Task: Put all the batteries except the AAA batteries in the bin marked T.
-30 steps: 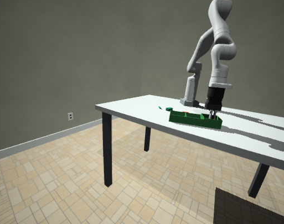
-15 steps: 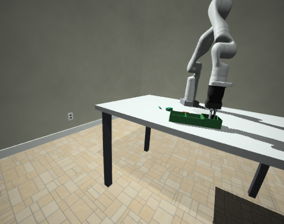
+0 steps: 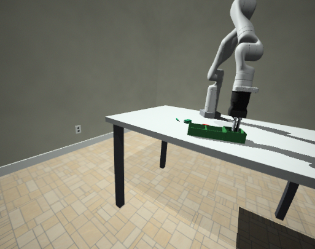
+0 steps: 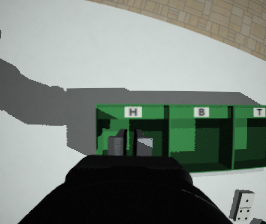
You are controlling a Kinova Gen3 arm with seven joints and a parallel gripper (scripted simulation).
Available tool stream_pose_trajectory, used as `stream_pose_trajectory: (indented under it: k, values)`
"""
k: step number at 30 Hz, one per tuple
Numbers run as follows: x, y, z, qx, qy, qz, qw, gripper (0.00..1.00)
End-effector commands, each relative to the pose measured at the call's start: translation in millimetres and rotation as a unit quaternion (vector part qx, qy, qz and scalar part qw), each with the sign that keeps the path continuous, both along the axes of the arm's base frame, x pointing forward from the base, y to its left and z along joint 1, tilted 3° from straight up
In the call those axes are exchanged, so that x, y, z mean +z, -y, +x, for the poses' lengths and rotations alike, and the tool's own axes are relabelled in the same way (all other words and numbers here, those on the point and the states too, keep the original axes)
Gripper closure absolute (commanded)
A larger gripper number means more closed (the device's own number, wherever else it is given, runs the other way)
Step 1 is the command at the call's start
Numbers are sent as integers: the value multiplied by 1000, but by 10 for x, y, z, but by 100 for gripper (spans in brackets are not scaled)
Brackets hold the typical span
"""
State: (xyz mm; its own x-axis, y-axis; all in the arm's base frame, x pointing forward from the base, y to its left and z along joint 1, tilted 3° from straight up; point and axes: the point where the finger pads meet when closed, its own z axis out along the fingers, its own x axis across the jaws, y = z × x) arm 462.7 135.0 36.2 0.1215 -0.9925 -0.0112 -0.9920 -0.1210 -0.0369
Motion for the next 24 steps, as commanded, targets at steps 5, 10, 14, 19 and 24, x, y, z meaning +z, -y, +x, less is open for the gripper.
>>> stream_pose_trajectory:
  k: [5, 10, 14, 19, 24]
  values:
    - [245, -6, 9, 0, 3, 1, 1000, 69]
    - [359, -4, 5, 0, 3, 1, 1000, 69]
    - [359, -3, 5, 0, 3, 1, 1000, 69]
    - [775, 4, -13, 0, 3, 1, 1000, 69]
    - [1192, 12, -30, 0, 3, 1, 1000, 69]
